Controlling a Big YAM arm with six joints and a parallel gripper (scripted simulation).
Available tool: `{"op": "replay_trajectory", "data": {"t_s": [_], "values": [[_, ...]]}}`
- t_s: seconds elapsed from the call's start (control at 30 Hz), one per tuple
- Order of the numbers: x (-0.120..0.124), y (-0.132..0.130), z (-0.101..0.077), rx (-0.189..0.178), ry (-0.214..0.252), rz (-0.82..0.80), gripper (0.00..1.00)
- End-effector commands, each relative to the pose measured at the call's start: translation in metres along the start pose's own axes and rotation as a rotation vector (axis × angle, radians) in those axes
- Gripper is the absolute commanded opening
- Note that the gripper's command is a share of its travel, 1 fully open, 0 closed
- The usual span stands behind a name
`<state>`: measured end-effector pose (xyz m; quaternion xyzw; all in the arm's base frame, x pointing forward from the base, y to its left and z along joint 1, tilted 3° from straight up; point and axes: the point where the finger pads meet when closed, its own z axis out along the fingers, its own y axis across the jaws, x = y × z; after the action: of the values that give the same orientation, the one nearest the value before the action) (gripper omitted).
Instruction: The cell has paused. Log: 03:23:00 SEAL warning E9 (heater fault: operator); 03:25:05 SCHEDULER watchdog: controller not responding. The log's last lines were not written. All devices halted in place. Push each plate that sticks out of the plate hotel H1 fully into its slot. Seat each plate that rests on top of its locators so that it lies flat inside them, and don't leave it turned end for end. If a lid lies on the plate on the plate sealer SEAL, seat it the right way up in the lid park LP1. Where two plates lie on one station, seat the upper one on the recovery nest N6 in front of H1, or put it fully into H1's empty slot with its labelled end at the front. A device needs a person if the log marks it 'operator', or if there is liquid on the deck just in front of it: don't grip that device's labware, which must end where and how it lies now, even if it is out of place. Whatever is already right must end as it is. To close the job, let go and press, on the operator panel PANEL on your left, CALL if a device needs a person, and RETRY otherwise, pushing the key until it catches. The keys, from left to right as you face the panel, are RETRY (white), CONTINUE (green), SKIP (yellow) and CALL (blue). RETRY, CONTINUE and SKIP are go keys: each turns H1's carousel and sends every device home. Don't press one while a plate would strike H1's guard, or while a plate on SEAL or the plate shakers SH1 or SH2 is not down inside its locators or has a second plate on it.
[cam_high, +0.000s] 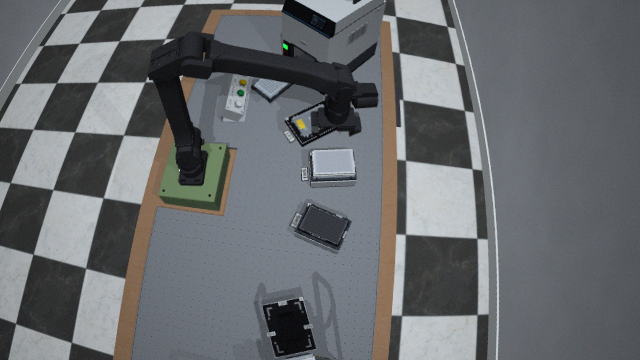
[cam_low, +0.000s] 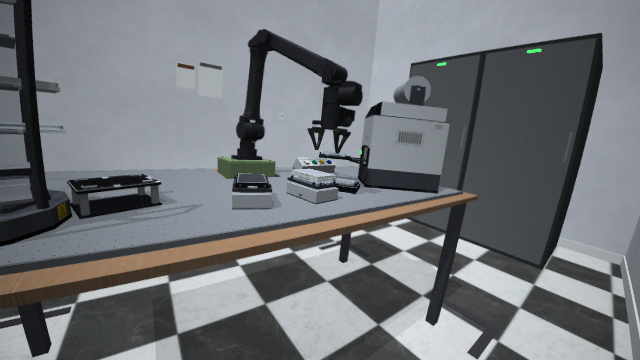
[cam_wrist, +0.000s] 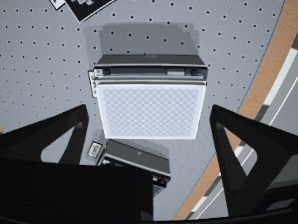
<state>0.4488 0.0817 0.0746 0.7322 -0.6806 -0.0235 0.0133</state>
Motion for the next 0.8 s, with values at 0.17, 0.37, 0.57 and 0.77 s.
{"op": "replay_trajectory", "data": {"t_s": [0.17, 0.37, 0.57, 0.77], "values": [[-0.003, -0.012, -0.009, 0.041, -0.005, -0.002, 1.0], [-0.003, -0.012, -0.009, 0.041, -0.005, -0.002, 1.0], [-0.008, -0.016, -0.025, 0.073, -0.009, -0.01, 1.0], [-0.008, -0.019, -0.05, 0.077, -0.01, -0.01, 1.0]]}}
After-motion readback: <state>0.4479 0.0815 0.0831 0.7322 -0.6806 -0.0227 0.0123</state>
